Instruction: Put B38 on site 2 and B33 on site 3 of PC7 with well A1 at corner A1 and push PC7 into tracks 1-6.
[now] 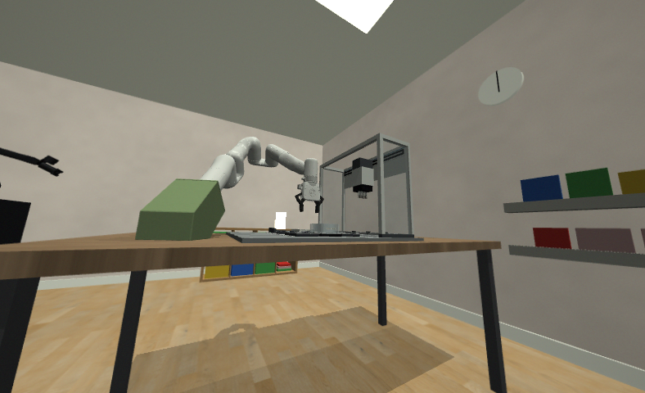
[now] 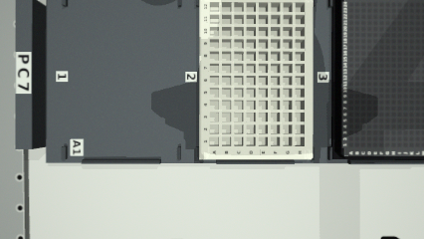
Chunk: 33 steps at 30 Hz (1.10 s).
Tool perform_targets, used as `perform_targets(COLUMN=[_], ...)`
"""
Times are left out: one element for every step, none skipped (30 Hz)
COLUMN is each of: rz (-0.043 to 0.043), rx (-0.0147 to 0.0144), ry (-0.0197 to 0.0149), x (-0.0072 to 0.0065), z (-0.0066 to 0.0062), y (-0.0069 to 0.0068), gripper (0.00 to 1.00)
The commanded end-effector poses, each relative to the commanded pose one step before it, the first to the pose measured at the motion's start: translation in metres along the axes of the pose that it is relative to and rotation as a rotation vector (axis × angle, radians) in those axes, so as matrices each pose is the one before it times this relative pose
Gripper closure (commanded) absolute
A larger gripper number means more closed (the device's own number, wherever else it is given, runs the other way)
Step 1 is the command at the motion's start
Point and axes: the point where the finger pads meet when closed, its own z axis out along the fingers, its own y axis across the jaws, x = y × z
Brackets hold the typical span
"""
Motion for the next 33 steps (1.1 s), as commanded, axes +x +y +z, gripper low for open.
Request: perform_targets(rz=[-0.00114,0.0,0.0,0.0,0.0,0.0,0.0,0.0,0.0,0.0,0.0,0.0,0.0,0.0,0.0,0.0,0.0,0.0,0.0,0.0,0.0,0.0,0.0,0.0,0.0,0.0,0.0,0.0,0.0,0.0,0.0,0.0,0.0], rx=[-0.00272,0.0,0.0,0.0,0.0,0.0,0.0,0.0,0.0,0.0,0.0,0.0,0.0,0.0,0.0,0.0,0.0,0.0,0.0,0.0,0.0,0.0,0.0,0.0,0.0,0.0,0.0,0.0,0.0,0.0,0.0,0.0,0.0], ry=[-0.00113,0.0,0.0,0.00001,0.00001,0.00001,0.00001,0.00001,0.00001,0.00001,0.00001,0.00001,0.00001,0.00001,0.00001,0.00001,0.00001,0.00001,0.0,0.0,0.00001,0.00001,0.00001,0.00001,0.00001,0.00001,0.00001,0.00001,0.00001,0.00001,0.00001,0.00001,0.00001], x=[-0.00009,0.0,0.0,0.0,0.0,0.0,0.0,0.0,0.0,0.0,0.0,0.0,0.0,0.0,0.0,0.0,0.0,0.0,0.0,0.0,0.0,0.0,0.0,0.0,0.0,0.0,0.0,0.0,0.0,0.0,0.0,0.0,0.0], z=[0.005,0.0,0.0,0.00167,0.00167,0.00167,0.00167,0.00167,0.00167,0.00167,0.00167,0.00167,0.00167,0.00167,0.00167,0.00167,0.00167,0.00167,0.0,0.0,0.00167,0.00167,0.00167,0.00167,0.00167,0.00167,0.00167,0.00167,0.00167,0.00167,0.00167,0.00167,0.00167], y=[0.00108,0.0,0.0,0.0,0.0,0.0,0.0,0.0,0.0,0.0,0.0,0.0,0.0,0.0,0.0,0.0,0.0,0.0,0.0,0.0,0.0,0.0,0.0,0.0,0.0,0.0,0.0,0.0,0.0,0.0,0.0,0.0,0.0], gripper=[0.0,0.0,0.0,0.0,0.0,0.0,0.0,0.0,0.0,0.0,0.0,0.0,0.0,0.0,0.0,0.0,0.0,0.0,0.0,0.0,0.0,0.0,0.0,0.0,0.0,0.0,0.0,0.0,0.0,0.0,0.0,0.0,0.0])
